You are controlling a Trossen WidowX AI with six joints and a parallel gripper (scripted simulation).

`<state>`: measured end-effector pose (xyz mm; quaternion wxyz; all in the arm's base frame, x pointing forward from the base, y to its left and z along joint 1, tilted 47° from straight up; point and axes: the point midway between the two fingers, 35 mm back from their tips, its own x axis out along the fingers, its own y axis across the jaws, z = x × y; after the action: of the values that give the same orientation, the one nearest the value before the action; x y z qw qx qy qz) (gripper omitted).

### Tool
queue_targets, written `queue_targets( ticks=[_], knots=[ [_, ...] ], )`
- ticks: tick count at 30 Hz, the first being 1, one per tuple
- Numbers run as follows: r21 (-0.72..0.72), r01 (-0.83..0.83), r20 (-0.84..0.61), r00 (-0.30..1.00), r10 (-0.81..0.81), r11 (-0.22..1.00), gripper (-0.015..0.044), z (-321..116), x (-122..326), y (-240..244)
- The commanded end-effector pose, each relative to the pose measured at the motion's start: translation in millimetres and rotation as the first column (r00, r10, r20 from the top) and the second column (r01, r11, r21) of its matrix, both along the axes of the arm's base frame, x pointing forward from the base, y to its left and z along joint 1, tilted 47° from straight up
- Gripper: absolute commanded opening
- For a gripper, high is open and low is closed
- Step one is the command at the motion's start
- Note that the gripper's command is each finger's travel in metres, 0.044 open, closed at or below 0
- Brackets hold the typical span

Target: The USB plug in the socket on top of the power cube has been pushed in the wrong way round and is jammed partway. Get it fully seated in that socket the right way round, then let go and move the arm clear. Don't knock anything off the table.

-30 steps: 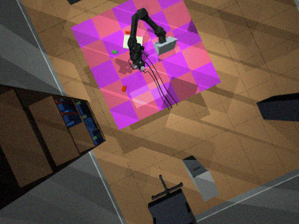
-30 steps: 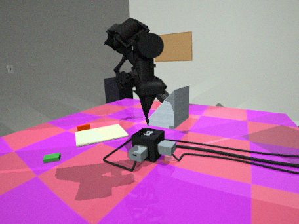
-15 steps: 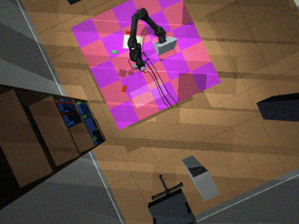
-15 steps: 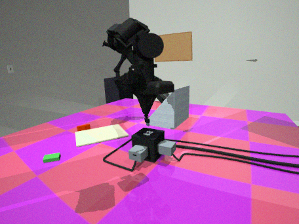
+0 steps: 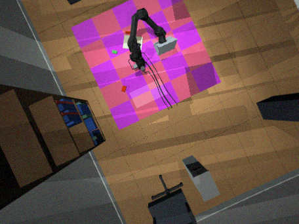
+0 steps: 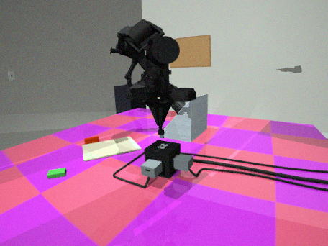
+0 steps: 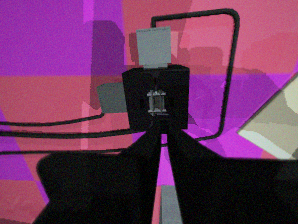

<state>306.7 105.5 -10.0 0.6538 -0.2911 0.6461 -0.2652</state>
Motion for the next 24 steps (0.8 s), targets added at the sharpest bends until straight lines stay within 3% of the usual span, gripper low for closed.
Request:
queue_targets(
  ticks=[1,12,24],
  knots=[
    [0.002,-0.087,-0.091,0.992,0.087,0.996,0.0000,-0.2,0.1,-0.1],
    [0.033,-0.280,-0.292,0.915,0.277,0.959,0.0000,-0.2,0.1,-0.1],
    [0.111,-0.464,-0.485,0.746,0.456,0.879,0.0000,-0.2,0.1,-0.1]
  ],
)
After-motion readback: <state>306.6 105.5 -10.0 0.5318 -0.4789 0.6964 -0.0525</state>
